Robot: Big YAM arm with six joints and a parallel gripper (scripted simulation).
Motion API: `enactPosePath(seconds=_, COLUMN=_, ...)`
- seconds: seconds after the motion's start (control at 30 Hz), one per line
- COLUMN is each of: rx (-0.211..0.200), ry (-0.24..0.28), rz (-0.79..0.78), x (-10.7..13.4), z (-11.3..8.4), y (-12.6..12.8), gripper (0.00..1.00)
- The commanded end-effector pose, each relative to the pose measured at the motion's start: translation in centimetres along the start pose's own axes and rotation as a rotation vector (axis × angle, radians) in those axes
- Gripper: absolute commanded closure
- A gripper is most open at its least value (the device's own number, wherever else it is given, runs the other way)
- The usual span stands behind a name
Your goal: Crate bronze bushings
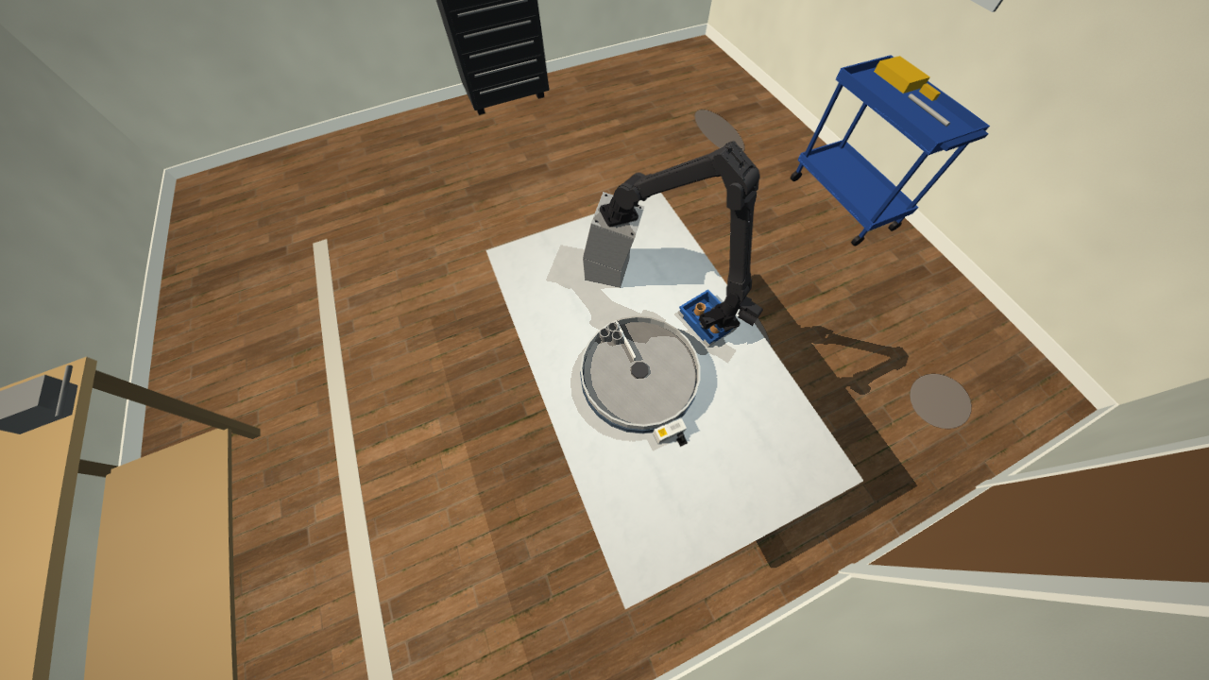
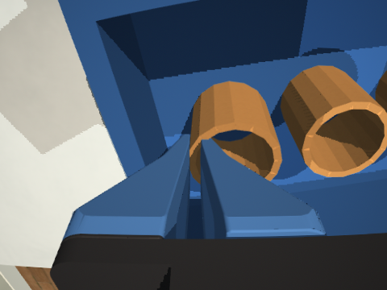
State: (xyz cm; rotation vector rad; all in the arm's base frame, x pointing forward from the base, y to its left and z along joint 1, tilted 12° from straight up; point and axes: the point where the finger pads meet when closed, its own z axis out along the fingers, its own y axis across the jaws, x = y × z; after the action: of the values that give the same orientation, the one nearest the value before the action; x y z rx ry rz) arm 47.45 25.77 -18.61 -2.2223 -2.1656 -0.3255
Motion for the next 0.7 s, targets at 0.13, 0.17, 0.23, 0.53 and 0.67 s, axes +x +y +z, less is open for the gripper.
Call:
enactPosePath(seconds=0.13, rx=-0.031, ry=0.011, rz=-0.002, x=1.07, z=-0.17, y=1.25, gripper=1.0)
enactPosePath(seconds=0.17, rx=-0.031, ry=0.011, rz=-0.002, x=1.07, z=-0.17, y=1.25, gripper=1.0)
enactPosePath(seconds=0.23, rx=-0.031, ry=0.011, rz=-0.002, x=1.07, z=-0.17, y=1.25, gripper=1.0)
enactPosePath(seconds=0.53, rx=-0.031, ry=0.011, rz=-0.002, x=1.07, z=-0.17, y=1.25, gripper=0.87)
enactPosePath(seconds=0.67, rx=-0.03, ry=0.011, rz=-0.002, x=1.07, z=-0.17, y=1.25, gripper=0.87)
